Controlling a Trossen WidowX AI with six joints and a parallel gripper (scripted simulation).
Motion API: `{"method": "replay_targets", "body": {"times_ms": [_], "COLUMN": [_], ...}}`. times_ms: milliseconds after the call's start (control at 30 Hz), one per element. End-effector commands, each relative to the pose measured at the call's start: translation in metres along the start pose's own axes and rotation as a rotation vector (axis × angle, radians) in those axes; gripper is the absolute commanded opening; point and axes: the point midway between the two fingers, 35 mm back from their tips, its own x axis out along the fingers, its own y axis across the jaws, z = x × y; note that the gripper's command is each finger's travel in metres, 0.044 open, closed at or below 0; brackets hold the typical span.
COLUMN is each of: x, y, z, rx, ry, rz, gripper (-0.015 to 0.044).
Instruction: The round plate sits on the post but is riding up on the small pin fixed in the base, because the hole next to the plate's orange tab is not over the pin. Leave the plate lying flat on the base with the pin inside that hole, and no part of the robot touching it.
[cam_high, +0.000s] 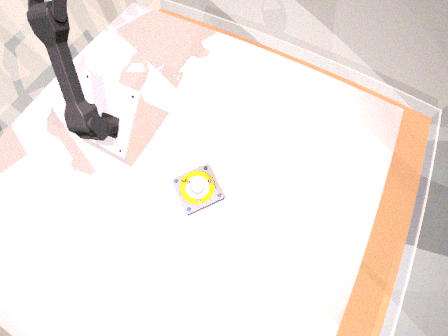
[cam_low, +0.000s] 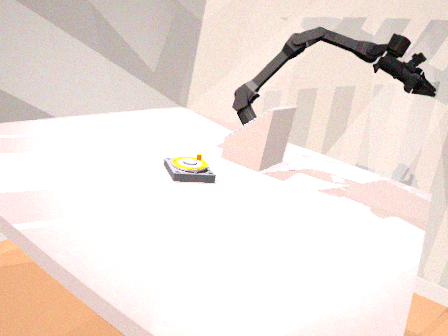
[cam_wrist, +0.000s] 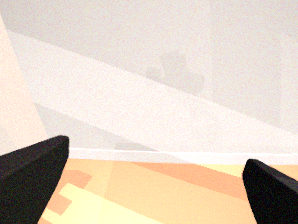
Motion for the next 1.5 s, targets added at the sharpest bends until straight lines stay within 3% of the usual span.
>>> {"method": "replay_targets", "body": {"times_ms": [0, 100, 300, 467, 567, 767, 833, 1033, 1100, 1233, 1467], "x": [-0.001, -0.016, -0.04, -0.09, -0.109, -0.186, -0.198, -0.29, -0.301, -0.366, -0.445], "y": [-0.005, -0.076, -0.152, -0.261, -0.296, -0.404, -0.416, -0.484, -0.489, -0.506, -0.494], "z": [0.002, 0.02, 0.03, 0.022, 0.013, -0.035, -0.044, -0.124, -0.135, -0.2, -0.288], "rx": [0.006, 0.094, 0.19, 0.342, 0.395, 0.586, 0.611, 0.804, 0.827, 0.963, 1.143], "ry": [0.001, 0.014, 0.035, 0.075, 0.095, 0.186, 0.203, 0.348, 0.367, 0.493, 0.684], "rz": [-0.009, -0.128, -0.251, -0.42, -0.482, -0.697, -0.724, -0.91, -0.93, -1.033, -1.131], "gripper": [0.0374, 0.0295, 0.0137, 0.0006, 0.0, 0.0, 0.0, 0.0, 0.0, 0.0, 0.0]}}
